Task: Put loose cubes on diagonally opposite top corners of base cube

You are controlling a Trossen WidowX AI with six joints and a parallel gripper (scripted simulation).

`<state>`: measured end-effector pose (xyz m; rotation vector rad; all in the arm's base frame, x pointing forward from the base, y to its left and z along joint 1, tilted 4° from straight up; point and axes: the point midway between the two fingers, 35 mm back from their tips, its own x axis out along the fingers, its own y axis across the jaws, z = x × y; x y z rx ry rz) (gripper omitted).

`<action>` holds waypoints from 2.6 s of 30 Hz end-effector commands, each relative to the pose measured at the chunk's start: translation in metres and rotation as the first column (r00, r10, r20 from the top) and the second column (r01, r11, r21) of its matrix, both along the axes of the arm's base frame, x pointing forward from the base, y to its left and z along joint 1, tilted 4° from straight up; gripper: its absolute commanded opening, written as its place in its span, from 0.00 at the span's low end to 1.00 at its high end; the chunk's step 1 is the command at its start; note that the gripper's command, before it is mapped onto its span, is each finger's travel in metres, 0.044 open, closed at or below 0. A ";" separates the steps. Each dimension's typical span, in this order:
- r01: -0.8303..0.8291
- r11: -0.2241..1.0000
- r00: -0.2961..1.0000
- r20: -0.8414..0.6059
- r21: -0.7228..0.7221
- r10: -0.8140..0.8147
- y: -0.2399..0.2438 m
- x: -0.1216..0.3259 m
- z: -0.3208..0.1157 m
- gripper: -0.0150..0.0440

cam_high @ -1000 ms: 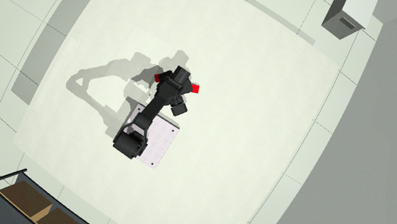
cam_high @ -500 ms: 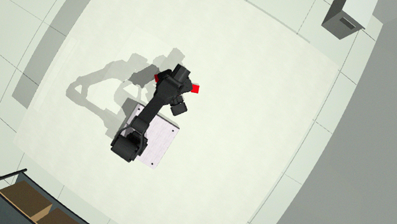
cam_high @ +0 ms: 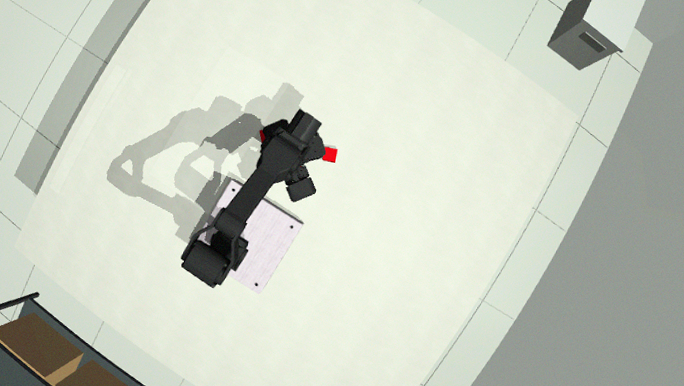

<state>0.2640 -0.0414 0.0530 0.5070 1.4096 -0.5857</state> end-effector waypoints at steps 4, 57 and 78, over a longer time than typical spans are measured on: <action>0.001 1.000 1.000 0.003 0.001 -0.001 0.001 0.000 0.013 0.43; -0.923 0.385 0.383 -0.105 0.000 0.918 0.045 0.017 0.022 0.43; -0.906 -0.420 -0.423 -0.147 0.053 0.894 0.077 0.031 0.001 0.43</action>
